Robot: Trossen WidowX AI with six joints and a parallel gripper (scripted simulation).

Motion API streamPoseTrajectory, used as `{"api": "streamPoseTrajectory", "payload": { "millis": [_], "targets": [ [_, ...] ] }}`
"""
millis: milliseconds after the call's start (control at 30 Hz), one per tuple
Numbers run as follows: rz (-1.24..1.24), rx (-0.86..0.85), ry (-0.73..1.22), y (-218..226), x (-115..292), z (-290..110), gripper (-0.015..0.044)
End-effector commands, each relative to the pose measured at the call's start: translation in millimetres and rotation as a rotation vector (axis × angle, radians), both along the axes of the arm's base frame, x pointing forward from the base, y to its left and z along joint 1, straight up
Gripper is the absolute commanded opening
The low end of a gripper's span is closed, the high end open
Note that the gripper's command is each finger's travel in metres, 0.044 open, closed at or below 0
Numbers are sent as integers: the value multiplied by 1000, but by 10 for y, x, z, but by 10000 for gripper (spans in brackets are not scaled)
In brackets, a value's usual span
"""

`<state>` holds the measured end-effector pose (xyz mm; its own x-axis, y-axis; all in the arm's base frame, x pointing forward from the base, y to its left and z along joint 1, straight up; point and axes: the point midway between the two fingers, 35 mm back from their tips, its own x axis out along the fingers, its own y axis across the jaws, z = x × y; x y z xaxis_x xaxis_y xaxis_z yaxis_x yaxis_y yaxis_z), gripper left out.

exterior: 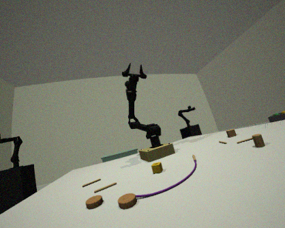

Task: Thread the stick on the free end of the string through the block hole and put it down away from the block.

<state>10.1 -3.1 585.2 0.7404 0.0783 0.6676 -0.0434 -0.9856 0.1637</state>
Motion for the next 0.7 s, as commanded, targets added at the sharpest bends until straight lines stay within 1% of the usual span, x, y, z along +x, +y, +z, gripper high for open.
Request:
{"api": "streamPoseTrajectory", "payload": {
  "millis": [0, 33, 67, 100, 167, 233, 367, 433, 567, 667],
  "targets": [
    [0, 0, 0, 0, 0, 0, 426],
    [0, 0, 0, 0, 0, 0, 440],
    [-4, -1, 7, 2, 29, -9, 440],
    [-14, -4, 29, 7, 114, -35, 440],
    [-54, -16, 106, 17, 413, -144, 440],
    [-104, -61, 156, 22, 608, -217, 440],
    [-191, -168, 206, 29, 808, -286, 440],
    [-274, -283, 259, 28, 1013, -368, 440],
    [-491, -667, 424, -25, 1612, -687, 440],
    [-554, -822, 486, -64, 1823, -831, 440]
  ]
}}
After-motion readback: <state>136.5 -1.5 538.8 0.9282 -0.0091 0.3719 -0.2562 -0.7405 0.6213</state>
